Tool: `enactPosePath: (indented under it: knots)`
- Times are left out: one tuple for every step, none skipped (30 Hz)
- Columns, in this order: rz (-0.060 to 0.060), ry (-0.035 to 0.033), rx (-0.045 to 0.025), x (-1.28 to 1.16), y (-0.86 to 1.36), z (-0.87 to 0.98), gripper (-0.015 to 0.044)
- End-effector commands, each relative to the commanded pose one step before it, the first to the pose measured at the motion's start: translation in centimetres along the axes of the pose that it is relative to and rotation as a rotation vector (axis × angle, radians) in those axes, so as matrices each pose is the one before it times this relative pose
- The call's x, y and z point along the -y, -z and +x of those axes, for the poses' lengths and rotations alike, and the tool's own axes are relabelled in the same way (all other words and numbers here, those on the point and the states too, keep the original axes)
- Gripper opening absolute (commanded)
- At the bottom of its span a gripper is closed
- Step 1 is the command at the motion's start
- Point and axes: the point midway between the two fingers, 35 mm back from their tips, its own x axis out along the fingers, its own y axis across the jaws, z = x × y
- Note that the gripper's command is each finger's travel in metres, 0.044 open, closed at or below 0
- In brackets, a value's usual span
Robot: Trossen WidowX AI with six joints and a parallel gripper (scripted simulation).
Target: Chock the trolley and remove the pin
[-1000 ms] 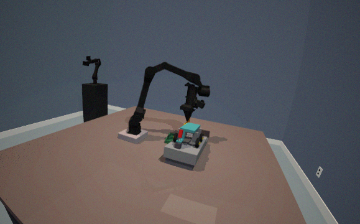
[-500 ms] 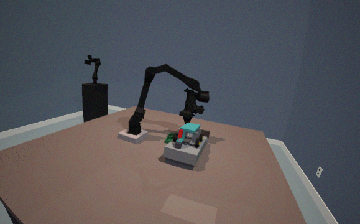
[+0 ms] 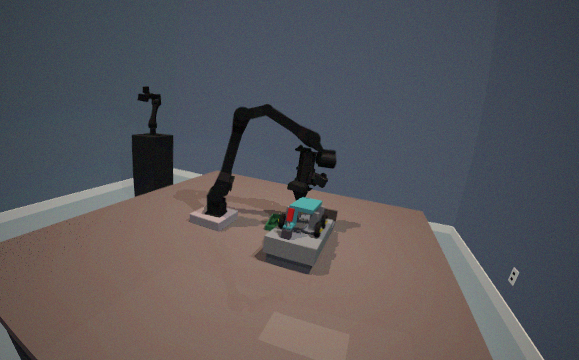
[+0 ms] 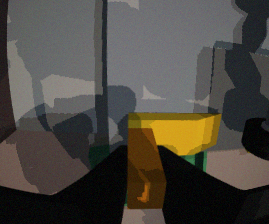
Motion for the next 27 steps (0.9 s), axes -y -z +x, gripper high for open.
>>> enactPosePath:
  knots:
    - [-0.0051, 0.00258, 0.00473, 0.490, 0.010, -0.057, 0.0000]
    - [0.0000, 0.00010, 0.00001, 0.110, -0.002, 0.013, 0.0000]
    - [0.0000, 0.00011, 0.00001, 0.113, 0.000, 0.013, 0.0000]
    - [0.0000, 0.00011, 0.00001, 0.113, -0.001, 0.015, 0.0000]
    - [0.0000, 0.00011, 0.00001, 0.112, -0.002, 0.016, 0.0000]
    - [0.0000, 0.00011, 0.00001, 0.111, -0.001, 0.017, 0.0000]
    - [0.0000, 0.00011, 0.00001, 0.110, 0.000, 0.017, 0.0000]
    - [0.0000, 0.00011, 0.00001, 0.110, 0.000, 0.018, 0.0000]
    - [0.0000, 0.00010, 0.00000, 0.105, 0.000, 0.017, 0.0000]
    - [0.0000, 0.00010, 0.00000, 0.102, 0.003, 0.010, 0.0000]
    - [0.0000, 0.00007, 0.00001, 0.077, -0.002, 0.002, 0.0000]
    - [0.0000, 0.00008, 0.00001, 0.082, -0.001, 0.004, 0.0000]
    - [0.0000, 0.00009, 0.00001, 0.090, -0.001, 0.007, 0.0000]
    - [0.0000, 0.00009, 0.00000, 0.101, 0.002, 0.001, 0.0000]
    - [0.0000, 0.00007, 0.00001, 0.077, -0.002, -0.002, 0.0000]
    - [0.0000, 0.00008, 0.00001, 0.083, -0.003, 0.002, 0.0000]
    - [0.0000, 0.00008, 0.00001, 0.084, -0.001, 0.003, 0.0000]
    - [0.0000, 0.00009, 0.00000, 0.097, 0.001, -0.003, 0.0000]
    - [0.0000, 0.00007, 0.00001, 0.080, -0.003, -0.001, 0.0000]
    - [0.0000, 0.00008, 0.00001, 0.088, -0.003, 0.002, 0.0000]
    - [0.0000, 0.00007, 0.00000, 0.077, 0.000, 0.000, 0.0000]
    - [0.0000, 0.00007, 0.00000, 0.071, -0.001, -0.003, 0.0000]
    - [0.0000, 0.00008, 0.00001, 0.085, -0.003, -0.001, 0.0000]
    - [0.0000, 0.00009, 0.00001, 0.096, -0.004, 0.002, 0.0000]
    - [0.0000, 0.00008, 0.00000, 0.083, 0.000, -0.003, 0.0000]
    - [0.0000, 0.00008, 0.00001, 0.081, -0.002, -0.002, 0.0000]
    - [0.0000, 0.00009, 0.00001, 0.094, -0.003, 0.000, 0.0000]
